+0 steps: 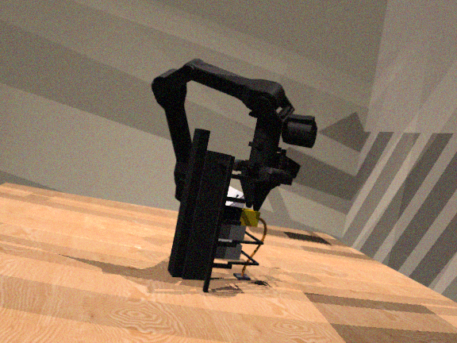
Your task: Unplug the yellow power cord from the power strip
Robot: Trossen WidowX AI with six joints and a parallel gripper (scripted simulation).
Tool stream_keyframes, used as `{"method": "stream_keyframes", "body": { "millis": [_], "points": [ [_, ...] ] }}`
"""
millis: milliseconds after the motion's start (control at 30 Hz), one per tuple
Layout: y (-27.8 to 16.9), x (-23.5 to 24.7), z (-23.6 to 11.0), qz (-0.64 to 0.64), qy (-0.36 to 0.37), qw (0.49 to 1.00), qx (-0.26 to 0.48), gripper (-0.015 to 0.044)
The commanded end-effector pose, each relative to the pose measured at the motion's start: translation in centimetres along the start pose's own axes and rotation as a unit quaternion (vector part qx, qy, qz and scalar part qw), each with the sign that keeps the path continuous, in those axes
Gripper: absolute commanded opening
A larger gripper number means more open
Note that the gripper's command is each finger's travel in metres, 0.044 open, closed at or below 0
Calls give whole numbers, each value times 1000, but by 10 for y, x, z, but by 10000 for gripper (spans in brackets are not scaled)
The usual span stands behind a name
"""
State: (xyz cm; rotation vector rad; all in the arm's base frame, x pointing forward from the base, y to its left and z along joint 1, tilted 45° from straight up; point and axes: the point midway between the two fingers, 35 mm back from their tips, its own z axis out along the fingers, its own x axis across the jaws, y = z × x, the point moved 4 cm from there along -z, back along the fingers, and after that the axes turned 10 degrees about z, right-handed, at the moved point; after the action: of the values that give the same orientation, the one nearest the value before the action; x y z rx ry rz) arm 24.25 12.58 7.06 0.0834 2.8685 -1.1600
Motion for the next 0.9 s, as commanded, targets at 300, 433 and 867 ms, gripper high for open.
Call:
{"method": "stream_keyframes", "body": {
  "millis": [300,433,867],
  "points": [
    [0,0,2,0,1,1000,1,28],
    [0,0,2,0,1,1000,1,2],
    [4,0,2,0,1,1000,0,0]
  ]
}}
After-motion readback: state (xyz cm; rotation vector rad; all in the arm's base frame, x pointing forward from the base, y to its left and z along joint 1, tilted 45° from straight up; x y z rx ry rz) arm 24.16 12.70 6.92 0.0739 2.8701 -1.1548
